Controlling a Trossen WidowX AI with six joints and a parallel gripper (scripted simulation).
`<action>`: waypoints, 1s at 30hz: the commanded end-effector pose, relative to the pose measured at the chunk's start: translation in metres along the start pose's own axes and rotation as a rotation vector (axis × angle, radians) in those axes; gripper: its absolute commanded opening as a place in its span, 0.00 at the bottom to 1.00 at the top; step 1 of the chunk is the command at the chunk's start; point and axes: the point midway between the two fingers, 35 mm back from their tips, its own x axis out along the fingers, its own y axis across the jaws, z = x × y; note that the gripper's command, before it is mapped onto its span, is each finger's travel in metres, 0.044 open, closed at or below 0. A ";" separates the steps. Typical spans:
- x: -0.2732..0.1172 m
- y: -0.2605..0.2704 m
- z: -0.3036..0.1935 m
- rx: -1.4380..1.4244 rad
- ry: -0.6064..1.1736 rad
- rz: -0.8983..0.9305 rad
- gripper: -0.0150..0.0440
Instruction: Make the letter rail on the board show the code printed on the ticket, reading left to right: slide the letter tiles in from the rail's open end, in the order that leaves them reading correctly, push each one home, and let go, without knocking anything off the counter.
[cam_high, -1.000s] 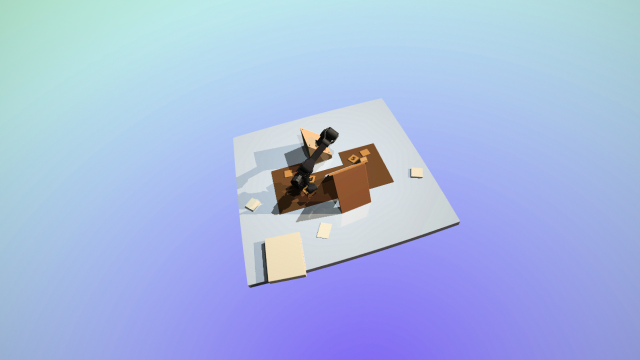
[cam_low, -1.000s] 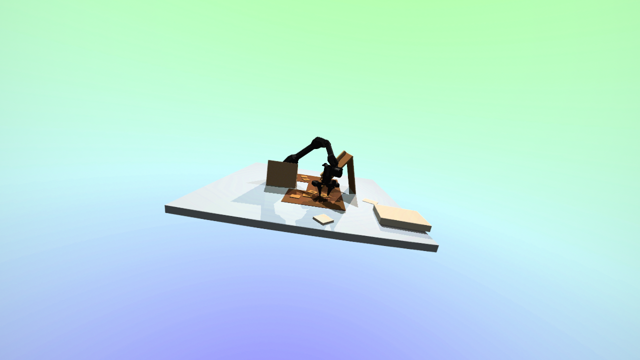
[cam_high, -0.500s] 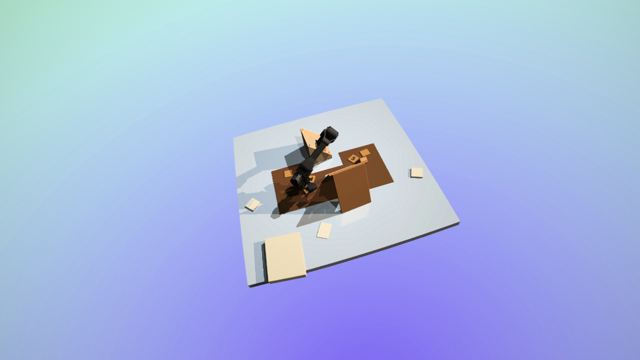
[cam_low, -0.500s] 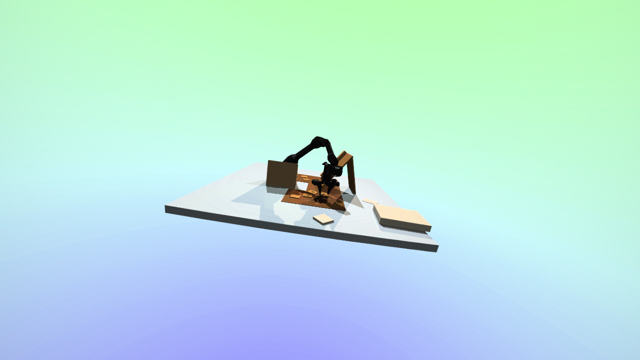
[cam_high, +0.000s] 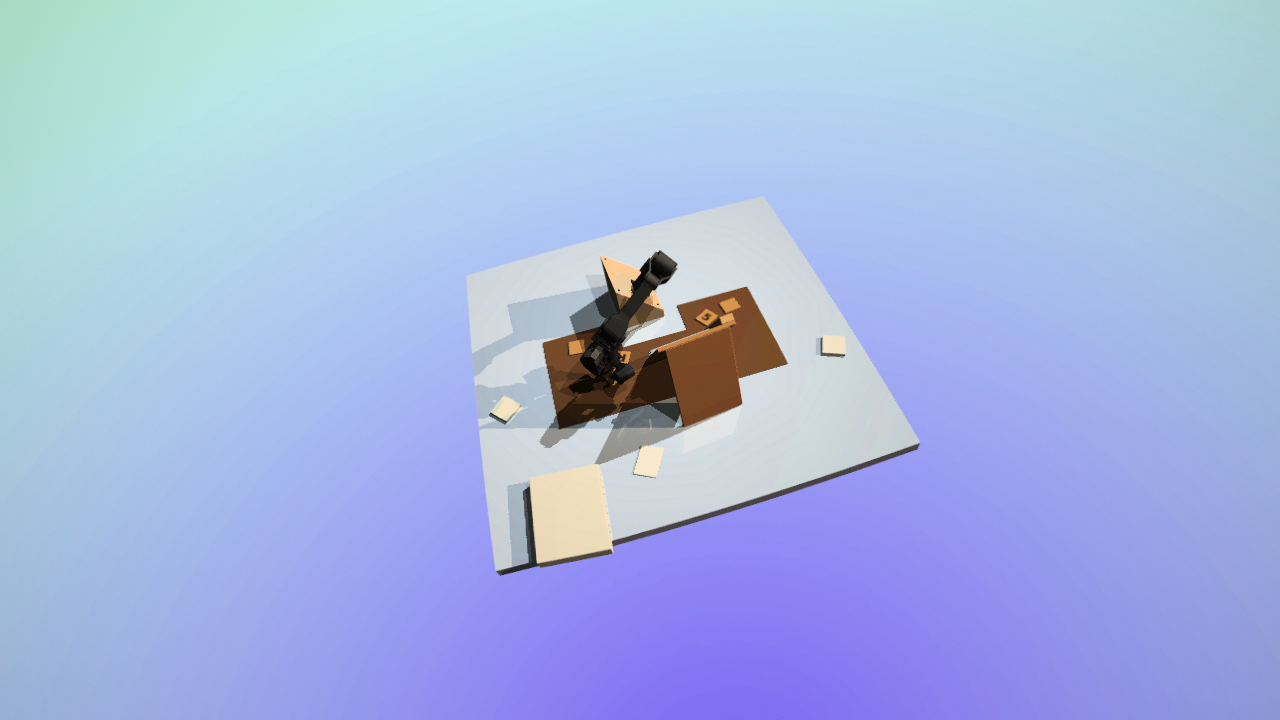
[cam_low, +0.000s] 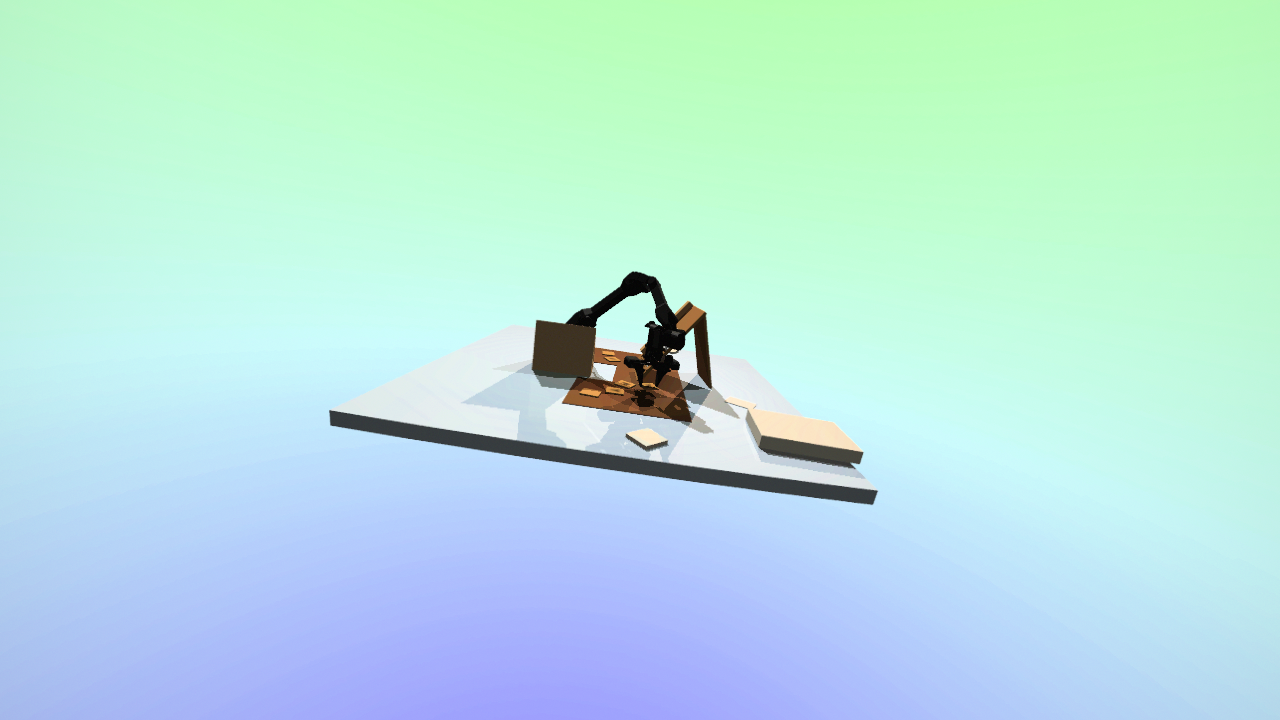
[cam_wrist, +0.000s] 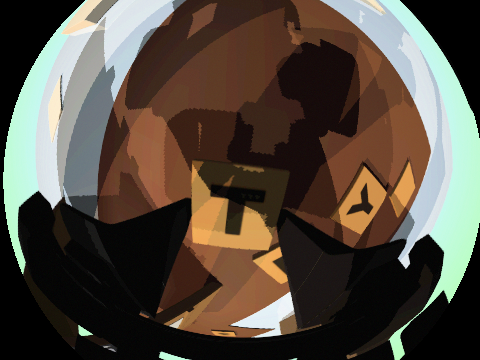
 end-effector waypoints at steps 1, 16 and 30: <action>-0.003 0.000 0.000 -0.003 -0.004 -0.003 0.25; -0.012 0.001 -0.001 -0.003 -0.004 -0.003 0.25; -0.023 0.015 0.012 -0.194 -0.117 0.163 0.25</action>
